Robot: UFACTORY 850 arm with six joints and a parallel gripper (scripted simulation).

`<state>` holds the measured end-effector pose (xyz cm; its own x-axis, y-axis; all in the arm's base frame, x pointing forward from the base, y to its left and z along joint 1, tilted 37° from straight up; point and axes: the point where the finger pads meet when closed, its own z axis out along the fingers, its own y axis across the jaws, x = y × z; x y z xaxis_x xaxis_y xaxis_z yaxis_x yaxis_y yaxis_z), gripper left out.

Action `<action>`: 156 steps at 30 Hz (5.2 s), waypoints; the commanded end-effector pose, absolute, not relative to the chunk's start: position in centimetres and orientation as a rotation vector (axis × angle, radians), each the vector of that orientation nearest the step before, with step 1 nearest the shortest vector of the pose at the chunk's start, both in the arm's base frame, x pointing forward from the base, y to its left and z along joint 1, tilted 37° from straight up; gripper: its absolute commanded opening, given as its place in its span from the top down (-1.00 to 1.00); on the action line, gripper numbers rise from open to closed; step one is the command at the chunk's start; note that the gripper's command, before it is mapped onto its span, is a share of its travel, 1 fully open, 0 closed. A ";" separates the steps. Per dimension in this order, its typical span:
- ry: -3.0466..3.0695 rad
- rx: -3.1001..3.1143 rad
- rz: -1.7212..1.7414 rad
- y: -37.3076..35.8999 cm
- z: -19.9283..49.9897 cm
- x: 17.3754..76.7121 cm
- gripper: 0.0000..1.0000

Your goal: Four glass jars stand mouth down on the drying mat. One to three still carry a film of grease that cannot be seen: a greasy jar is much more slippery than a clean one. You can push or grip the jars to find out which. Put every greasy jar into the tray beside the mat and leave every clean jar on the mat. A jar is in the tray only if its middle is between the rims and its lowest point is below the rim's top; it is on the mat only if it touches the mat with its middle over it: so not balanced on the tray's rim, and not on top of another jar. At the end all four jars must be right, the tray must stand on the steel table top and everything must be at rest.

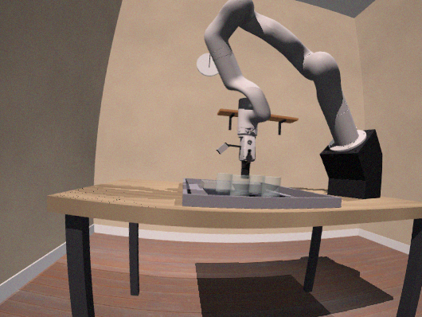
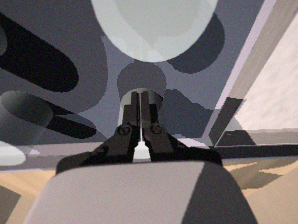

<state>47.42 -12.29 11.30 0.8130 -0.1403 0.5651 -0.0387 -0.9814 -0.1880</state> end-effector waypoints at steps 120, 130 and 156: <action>0.141 -2.830 -0.903 -12.2 11.0 45.9 1.00; 0.141 -2.830 -0.903 -12.2 11.0 45.8 1.00; 0.141 -2.830 -0.903 -12.4 11.8 48.1 1.00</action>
<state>48.09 -12.40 11.77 0.8130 -0.1403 0.5651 -0.0387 -0.9814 -0.1880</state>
